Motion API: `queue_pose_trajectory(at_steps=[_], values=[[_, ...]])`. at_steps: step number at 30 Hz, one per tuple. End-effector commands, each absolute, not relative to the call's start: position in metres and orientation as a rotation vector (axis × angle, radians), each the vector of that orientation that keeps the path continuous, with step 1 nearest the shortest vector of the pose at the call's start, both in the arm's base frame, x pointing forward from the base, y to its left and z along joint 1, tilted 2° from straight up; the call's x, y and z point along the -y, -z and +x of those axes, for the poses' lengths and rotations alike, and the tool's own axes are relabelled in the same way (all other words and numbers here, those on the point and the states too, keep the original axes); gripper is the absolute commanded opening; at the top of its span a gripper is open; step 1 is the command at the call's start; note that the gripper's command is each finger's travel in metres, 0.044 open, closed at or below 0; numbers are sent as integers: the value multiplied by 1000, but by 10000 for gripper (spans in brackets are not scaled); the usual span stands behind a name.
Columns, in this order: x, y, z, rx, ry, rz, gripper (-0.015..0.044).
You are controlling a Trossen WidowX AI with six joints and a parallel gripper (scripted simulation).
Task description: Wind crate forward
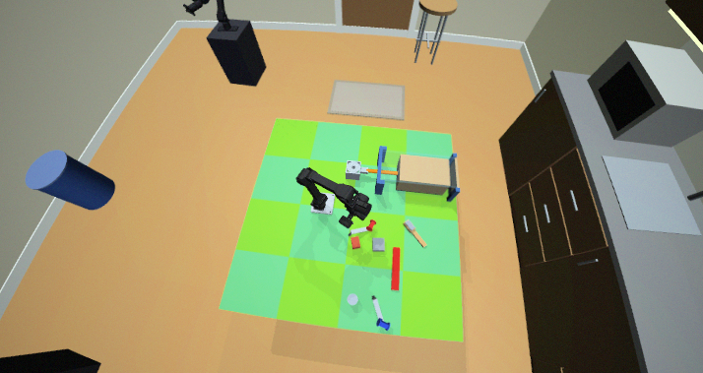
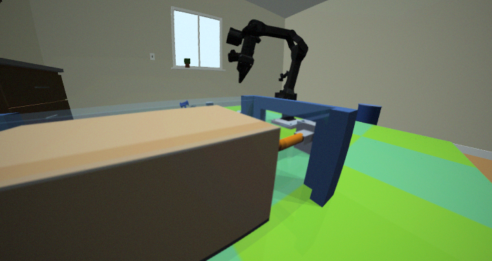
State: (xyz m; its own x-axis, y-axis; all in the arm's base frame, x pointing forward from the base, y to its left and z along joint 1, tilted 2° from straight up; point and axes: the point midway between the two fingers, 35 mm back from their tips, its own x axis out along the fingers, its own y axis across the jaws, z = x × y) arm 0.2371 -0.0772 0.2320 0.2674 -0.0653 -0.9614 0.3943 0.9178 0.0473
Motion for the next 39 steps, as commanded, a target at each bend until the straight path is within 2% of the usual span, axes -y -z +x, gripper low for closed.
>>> queue_pose_trajectory(at_steps=[1, 17, 30, 39], values=[[89, -213, 263, -1147, 898, 999, 440], [96, -190, 278, -879, 1433, 1555, 440], [100, -175, 287, -489, 1856, 1947, 440], [100, -174, 287, -473, 1869, 1959, 440]])
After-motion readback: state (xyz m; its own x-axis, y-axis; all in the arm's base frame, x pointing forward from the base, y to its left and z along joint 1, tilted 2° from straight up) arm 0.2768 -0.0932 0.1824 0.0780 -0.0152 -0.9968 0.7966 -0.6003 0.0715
